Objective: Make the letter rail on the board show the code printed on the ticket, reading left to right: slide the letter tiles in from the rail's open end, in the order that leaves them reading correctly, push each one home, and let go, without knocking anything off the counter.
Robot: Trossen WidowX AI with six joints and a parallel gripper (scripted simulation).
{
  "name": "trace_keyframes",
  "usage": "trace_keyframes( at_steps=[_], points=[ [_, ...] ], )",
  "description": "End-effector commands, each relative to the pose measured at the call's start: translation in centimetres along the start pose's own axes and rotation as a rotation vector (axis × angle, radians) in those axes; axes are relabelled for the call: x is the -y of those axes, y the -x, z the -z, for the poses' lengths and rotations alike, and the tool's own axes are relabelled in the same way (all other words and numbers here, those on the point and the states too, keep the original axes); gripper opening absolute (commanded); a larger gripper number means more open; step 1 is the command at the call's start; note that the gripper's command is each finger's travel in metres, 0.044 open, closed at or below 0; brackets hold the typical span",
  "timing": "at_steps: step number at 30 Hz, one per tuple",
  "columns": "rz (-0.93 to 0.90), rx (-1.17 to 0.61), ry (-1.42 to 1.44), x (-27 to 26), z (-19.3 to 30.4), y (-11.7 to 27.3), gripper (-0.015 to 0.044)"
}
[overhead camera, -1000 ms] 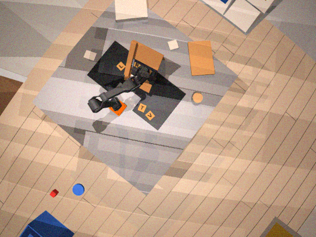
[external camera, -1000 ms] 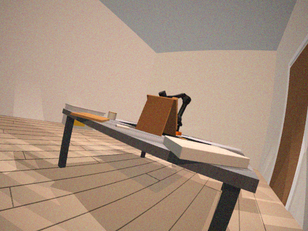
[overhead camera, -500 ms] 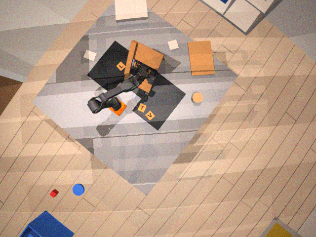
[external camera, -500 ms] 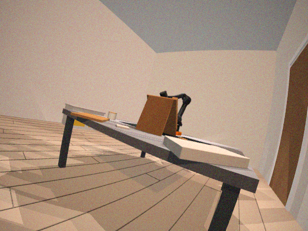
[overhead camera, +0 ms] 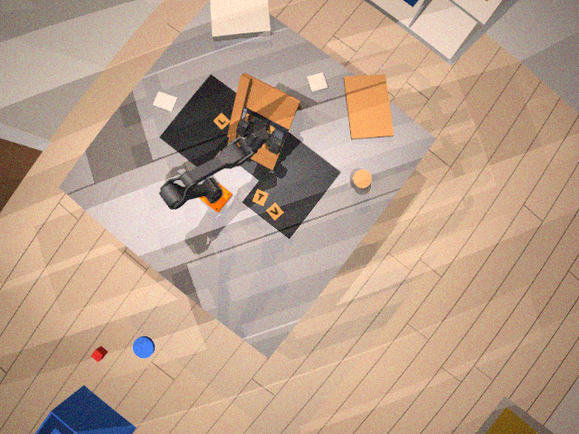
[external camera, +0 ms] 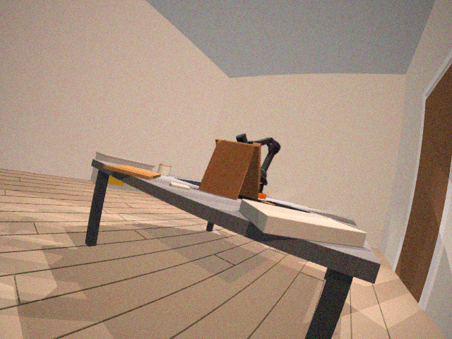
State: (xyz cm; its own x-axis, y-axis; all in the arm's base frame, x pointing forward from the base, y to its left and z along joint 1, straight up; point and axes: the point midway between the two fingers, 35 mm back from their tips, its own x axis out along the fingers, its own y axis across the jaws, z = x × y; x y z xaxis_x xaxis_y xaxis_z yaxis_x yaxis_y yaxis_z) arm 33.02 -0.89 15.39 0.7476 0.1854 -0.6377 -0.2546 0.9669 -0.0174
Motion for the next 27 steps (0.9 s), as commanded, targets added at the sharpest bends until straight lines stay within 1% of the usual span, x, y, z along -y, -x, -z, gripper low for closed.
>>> trace_keyframes(
  at_steps=[1,21,27],
  points=[
    [0.002,0.005,-0.002,-0.3,-0.1,0.1,0.0000],
    [0.002,0.005,-0.003,-1.3,-0.1,0.0,0.0000],
    [-0.001,0.001,0.000,-1.2,0.0,0.0,0.0157]
  ],
)
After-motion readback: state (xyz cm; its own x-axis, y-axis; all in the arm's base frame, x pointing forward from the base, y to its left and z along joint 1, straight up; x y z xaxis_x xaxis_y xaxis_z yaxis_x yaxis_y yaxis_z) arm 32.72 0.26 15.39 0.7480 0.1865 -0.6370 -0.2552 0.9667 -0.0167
